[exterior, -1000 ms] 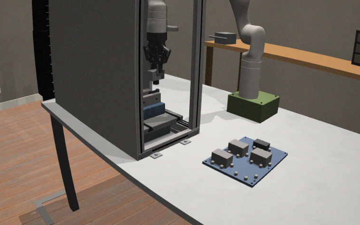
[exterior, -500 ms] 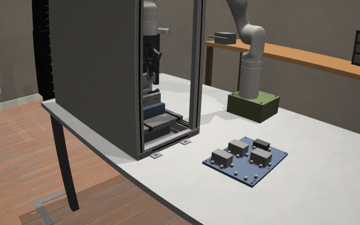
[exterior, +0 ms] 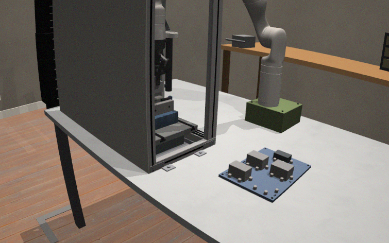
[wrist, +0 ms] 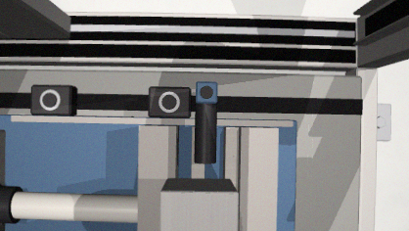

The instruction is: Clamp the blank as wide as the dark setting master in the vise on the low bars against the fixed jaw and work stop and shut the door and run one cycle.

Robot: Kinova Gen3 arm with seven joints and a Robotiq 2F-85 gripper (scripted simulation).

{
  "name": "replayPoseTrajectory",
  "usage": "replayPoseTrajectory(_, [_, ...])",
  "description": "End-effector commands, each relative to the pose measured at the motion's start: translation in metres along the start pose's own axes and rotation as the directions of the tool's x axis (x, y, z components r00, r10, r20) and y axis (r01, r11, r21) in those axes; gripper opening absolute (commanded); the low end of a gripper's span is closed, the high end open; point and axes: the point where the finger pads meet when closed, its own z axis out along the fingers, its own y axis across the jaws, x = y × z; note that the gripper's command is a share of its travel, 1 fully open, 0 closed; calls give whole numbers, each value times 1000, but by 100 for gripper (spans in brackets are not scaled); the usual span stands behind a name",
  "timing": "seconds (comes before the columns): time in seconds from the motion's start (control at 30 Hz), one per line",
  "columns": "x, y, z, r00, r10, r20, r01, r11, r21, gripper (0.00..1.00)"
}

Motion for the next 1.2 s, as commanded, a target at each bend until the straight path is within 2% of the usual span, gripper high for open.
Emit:
replayPoseTrajectory(0.0, [-3, 5, 0, 1000, 7, 0, -7, 1000, -8, 10])
replayPoseTrajectory(1.17, [-4, 6, 0, 1000, 7, 0, -7, 1000, -8, 10])
